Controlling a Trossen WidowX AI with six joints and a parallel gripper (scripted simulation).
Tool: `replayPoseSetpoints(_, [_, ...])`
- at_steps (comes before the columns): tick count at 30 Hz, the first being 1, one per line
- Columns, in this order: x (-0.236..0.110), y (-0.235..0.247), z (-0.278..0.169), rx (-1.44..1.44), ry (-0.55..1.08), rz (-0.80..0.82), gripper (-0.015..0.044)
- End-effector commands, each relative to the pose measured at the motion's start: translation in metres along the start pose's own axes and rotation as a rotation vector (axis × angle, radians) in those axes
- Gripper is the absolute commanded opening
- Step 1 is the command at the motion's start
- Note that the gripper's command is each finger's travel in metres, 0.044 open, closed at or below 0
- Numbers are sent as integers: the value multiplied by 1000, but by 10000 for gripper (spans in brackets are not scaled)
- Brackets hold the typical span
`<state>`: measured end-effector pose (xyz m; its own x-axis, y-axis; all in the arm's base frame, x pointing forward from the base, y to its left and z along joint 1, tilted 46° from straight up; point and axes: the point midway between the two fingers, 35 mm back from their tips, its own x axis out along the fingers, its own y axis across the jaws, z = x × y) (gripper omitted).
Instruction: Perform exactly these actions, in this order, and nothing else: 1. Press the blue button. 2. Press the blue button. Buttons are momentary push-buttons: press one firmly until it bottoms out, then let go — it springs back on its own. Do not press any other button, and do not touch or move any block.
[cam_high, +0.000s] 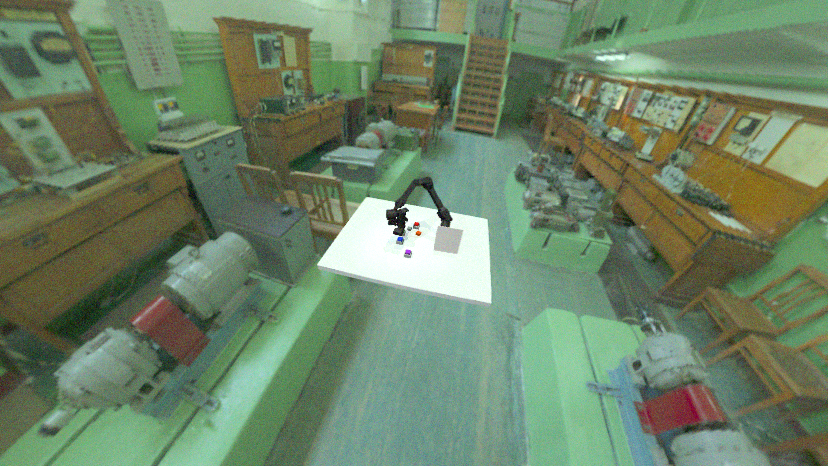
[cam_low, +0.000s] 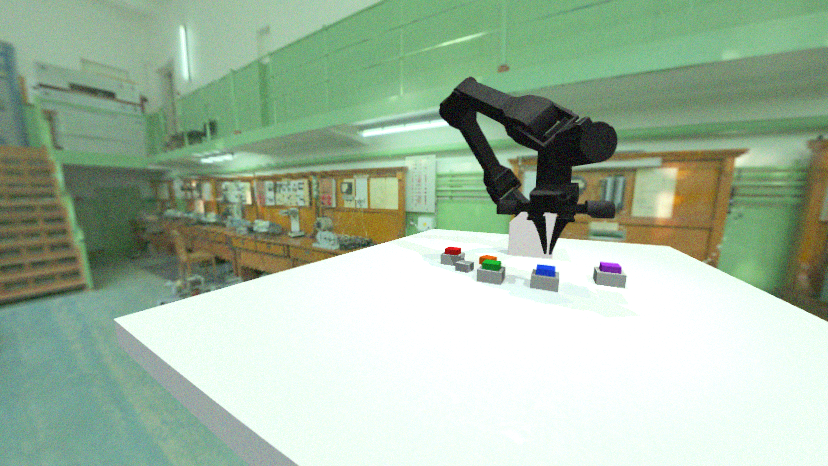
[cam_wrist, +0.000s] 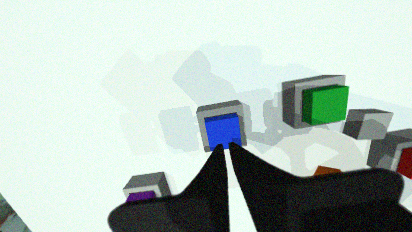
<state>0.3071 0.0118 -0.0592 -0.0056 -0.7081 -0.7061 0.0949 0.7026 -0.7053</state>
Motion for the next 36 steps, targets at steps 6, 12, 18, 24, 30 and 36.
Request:
replayPoseSetpoints(6, [14, -1, -1, -4, 2, -5, 20])
replayPoseSetpoints(12, [24, -1, -1, -4, 2, -5, 20])
replayPoseSetpoints(18, [33, -1, -1, -4, 2, -6, 20])
replayPoseSetpoints(24, [34, -1, -1, -4, 2, -6, 20])
replayPoseSetpoints(30, [34, -1, -1, -4, 2, -6, 20])
replayPoseSetpoints(36, [34, -1, -1, -4, 2, -6, 20])
